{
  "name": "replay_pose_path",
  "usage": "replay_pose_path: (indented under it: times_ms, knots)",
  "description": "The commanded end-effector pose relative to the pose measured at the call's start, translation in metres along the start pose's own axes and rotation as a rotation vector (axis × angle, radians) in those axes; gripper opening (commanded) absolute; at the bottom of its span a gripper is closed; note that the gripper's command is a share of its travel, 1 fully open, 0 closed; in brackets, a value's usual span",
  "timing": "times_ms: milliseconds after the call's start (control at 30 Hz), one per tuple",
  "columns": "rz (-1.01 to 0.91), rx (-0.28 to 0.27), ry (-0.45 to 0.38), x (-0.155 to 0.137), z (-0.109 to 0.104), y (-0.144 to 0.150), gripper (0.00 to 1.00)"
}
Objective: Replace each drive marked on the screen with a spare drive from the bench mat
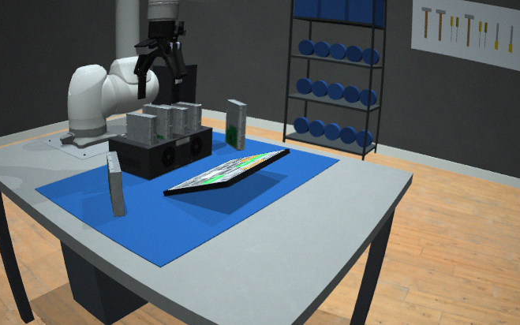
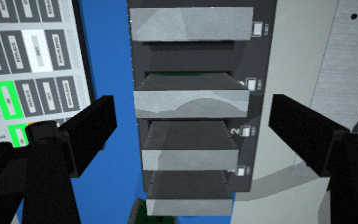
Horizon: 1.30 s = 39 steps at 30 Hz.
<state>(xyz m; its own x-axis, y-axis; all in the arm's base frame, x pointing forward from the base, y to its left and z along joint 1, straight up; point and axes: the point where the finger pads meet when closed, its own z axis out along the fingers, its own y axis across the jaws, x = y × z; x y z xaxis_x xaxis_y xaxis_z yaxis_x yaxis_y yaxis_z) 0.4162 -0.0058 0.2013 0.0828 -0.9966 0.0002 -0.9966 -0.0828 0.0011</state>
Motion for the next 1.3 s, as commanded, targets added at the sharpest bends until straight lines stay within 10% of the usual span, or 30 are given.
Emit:
replay_pose_path:
  times_ms: [0,1267]
  knots:
    - [0.000,0.001,0.000,0.000,0.004,0.000,0.89]
    - [0.000,0.001,0.000,0.000,0.070,0.000,0.89]
